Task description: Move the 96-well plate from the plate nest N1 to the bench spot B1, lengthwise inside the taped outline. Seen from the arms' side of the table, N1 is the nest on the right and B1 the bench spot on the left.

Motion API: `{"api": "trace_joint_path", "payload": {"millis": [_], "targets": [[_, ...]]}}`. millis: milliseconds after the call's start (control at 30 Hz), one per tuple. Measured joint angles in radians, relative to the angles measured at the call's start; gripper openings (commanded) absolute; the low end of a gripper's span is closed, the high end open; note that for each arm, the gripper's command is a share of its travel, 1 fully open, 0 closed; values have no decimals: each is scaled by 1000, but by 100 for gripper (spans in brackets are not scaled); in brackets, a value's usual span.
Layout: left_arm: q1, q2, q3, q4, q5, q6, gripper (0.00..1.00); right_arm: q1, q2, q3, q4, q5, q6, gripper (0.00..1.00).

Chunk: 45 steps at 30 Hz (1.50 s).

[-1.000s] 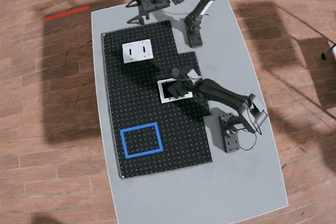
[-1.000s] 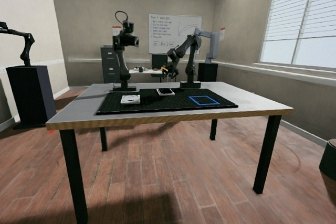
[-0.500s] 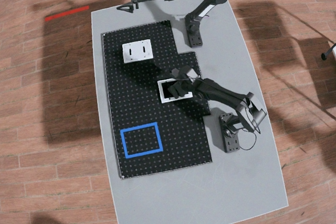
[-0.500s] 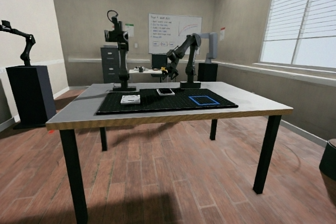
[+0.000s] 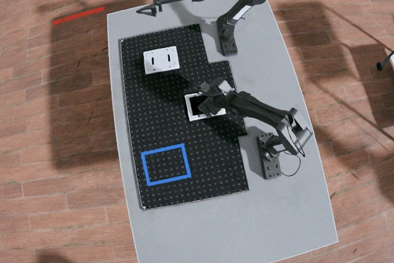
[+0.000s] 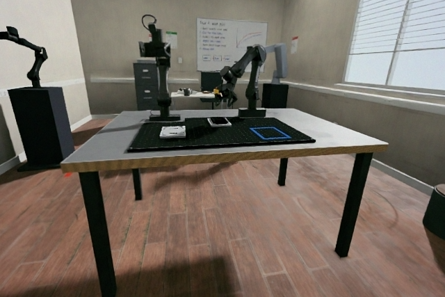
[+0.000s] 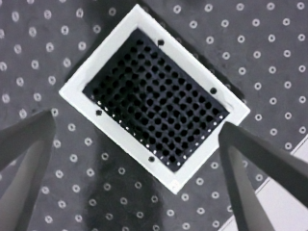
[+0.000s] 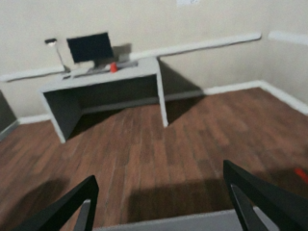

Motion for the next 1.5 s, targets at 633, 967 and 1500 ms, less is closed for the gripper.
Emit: {"api": "trace_joint_path", "payload": {"millis": [633,967,1500], "targets": [[-35,319,404,-449,-14,-590,100,561,-164,59,-512,115,93,100],[-2,485,600,-642,55,-815,100,824,-273,135,-859,197,145,100],[24,591,728,-766,107,-931,100,1117,-370,212,-1207,288,196,100]]}}
